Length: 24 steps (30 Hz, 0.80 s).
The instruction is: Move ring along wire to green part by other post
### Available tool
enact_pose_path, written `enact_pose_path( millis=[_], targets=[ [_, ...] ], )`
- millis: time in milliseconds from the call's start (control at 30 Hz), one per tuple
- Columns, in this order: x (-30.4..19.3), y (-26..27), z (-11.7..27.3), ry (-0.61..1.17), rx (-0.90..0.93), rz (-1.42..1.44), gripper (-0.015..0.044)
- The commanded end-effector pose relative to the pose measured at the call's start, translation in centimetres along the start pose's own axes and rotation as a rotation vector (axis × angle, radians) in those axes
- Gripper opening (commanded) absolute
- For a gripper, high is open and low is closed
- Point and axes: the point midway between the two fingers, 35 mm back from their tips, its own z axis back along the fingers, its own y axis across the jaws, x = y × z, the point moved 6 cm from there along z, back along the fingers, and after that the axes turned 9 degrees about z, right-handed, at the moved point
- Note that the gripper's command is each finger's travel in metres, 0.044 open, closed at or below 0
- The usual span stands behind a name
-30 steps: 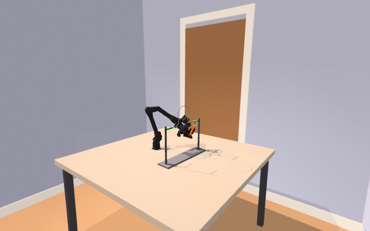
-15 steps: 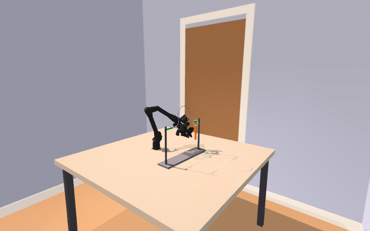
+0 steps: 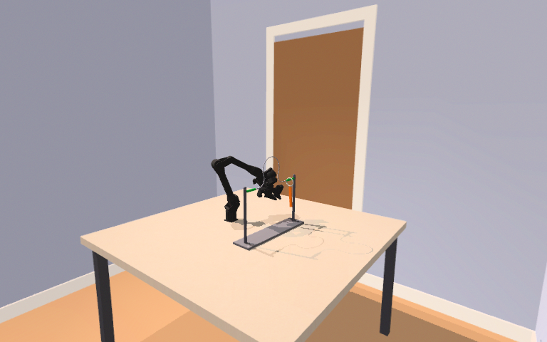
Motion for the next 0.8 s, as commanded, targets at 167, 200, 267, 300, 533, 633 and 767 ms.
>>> enact_pose_path(
  millis=[167, 200, 267, 300, 533, 633, 767],
  targets=[
    [0.1, 0.0, 0.1, -0.005, -0.003, -0.007, 0.016],
    [0.1, 0.0, 0.1, -0.005, -0.003, -0.007, 0.016],
    [0.1, 0.0, 0.1, -0.005, -0.003, -0.007, 0.016],
    [0.1, 0.0, 0.1, -0.005, -0.003, -0.007, 0.016],
    [0.0, 0.0, 3.0, 0.002, 0.001, 0.0, 0.0291],
    [0.1, -0.2, 4.2, -0.007, 0.002, 0.001, 0.037],
    [0.1, -0.2, 4.2, -0.007, 0.002, 0.001, 0.044]
  ],
)
